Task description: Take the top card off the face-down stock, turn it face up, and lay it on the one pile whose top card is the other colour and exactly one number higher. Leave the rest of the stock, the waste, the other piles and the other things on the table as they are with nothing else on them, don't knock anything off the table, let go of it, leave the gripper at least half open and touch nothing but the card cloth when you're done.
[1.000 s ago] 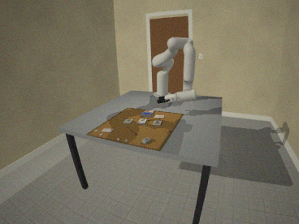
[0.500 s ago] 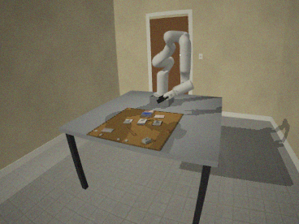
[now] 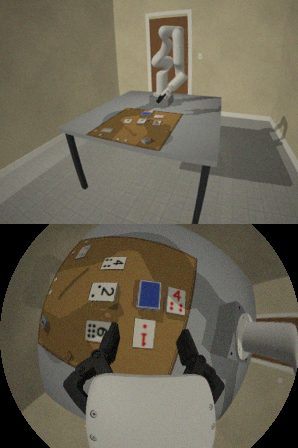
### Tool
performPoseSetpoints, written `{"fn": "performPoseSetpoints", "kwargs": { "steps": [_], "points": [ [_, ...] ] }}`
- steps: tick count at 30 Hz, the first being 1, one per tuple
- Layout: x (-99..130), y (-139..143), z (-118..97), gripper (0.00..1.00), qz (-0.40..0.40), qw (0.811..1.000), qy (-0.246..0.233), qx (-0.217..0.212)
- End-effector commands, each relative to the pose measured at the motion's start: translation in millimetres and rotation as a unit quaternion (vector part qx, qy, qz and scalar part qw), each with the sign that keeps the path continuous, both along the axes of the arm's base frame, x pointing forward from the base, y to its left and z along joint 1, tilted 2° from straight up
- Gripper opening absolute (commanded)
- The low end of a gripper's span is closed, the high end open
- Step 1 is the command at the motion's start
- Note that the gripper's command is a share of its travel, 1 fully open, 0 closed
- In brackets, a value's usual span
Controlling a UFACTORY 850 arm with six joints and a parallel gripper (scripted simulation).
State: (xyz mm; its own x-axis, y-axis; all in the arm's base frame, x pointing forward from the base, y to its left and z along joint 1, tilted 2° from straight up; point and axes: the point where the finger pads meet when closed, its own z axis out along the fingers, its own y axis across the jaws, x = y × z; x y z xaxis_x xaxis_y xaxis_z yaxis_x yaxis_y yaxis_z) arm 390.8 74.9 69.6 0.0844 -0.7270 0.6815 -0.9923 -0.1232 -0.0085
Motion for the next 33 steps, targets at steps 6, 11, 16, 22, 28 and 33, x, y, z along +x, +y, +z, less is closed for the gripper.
{"fn": "performPoseSetpoints", "kwargs": {
  "steps": [6,11,16,22,28,33],
  "points": [
    [0.3,0.6,0.6,1.0,0.001,0.994,0.013,0.111],
    [0.0,0.7,0.5,1.0,0.002,0.986,0.021,0.167],
    [-0.5,0.8,0.5,1.0,0.002,0.975,0.028,0.22],
    [0.3,0.9,0.8,1.0,0.003,0.965,0.032,0.262],
    [-1.6,1.2,0.4,1.0,0.002,0.953,0.04,0.3],
    [-0.4,0.8,0.8,1.0,0.003,0.945,0.041,0.324]
  ]
}}
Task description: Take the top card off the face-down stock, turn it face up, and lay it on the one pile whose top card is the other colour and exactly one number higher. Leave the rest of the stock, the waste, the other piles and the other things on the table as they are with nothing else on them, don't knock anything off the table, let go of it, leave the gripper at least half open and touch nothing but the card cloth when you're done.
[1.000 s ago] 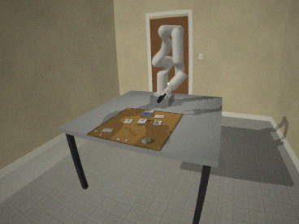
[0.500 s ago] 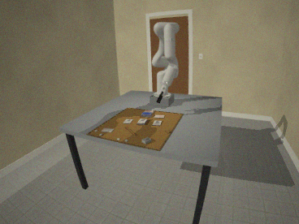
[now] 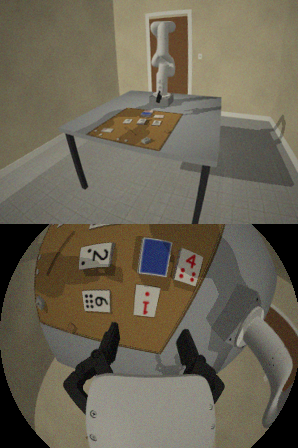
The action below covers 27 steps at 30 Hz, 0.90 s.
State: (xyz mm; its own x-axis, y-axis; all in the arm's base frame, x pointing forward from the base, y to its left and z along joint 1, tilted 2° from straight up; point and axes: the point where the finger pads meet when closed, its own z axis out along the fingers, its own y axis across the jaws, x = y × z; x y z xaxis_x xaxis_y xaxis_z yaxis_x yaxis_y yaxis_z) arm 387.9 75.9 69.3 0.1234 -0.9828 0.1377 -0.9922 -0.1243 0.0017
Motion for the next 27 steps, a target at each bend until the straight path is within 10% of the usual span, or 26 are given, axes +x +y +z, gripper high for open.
{"fn": "performPoseSetpoints", "kwargs": {
  "steps": [1,27],
  "points": [
    [2.5,-0.2,1.0,1.0,0.0,1.0,-0.001,0.028],
    [1.8,0.3,0.9,1.0,0.001,0.997,0.006,0.078]
  ]
}}
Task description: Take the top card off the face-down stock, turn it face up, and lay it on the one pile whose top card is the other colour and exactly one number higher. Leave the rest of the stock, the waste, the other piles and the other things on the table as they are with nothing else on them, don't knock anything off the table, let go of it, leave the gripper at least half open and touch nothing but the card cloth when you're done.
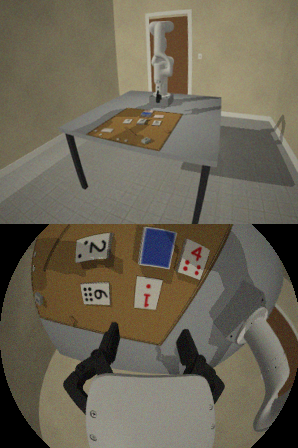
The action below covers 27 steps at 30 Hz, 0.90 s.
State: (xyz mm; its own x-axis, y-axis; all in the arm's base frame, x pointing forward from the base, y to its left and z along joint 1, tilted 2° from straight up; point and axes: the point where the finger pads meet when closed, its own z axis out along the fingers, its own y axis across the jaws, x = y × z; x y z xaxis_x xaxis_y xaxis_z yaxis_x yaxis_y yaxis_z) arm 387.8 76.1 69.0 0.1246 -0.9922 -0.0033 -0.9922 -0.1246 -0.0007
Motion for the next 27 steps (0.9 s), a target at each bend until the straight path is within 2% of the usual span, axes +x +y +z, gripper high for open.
{"fn": "performPoseSetpoints", "kwargs": {
  "steps": [1,27],
  "points": [
    [2.1,0.0,1.3,1.0,0.0,1.0,-0.002,0.009],
    [3.5,-0.4,1.5,1.0,0.0,1.0,-0.004,0.016]
  ]
}}
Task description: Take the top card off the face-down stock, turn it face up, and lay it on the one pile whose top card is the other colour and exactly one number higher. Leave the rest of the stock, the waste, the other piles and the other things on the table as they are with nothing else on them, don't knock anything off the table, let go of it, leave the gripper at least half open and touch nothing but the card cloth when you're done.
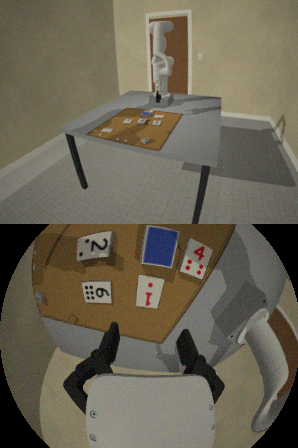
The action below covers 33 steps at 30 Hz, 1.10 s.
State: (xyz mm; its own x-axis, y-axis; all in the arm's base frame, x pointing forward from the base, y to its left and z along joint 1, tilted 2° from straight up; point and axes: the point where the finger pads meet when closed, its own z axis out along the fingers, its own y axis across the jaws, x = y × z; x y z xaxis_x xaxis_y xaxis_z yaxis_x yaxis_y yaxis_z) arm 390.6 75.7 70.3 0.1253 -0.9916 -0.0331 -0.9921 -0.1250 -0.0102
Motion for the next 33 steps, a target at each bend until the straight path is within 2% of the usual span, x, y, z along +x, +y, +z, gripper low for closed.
{"fn": "performPoseSetpoints", "kwargs": {
  "steps": [1,8,16,22,28,33],
  "points": [
    [1,0,0,1.0,0.0,1.0,-0.001,0.0],
    [1,1,-2,1.0,0.0,1.0,-0.001,0.003],
    [2,8,-13,1.0,0.0,1.0,-0.001,0.016],
    [6,13,-35,1.0,-0.001,1.0,-0.006,0.024],
    [6,9,-57,1.0,-0.003,1.0,-0.006,0.013],
    [4,5,-65,1.0,-0.004,1.0,-0.004,0.007]
  ]
}}
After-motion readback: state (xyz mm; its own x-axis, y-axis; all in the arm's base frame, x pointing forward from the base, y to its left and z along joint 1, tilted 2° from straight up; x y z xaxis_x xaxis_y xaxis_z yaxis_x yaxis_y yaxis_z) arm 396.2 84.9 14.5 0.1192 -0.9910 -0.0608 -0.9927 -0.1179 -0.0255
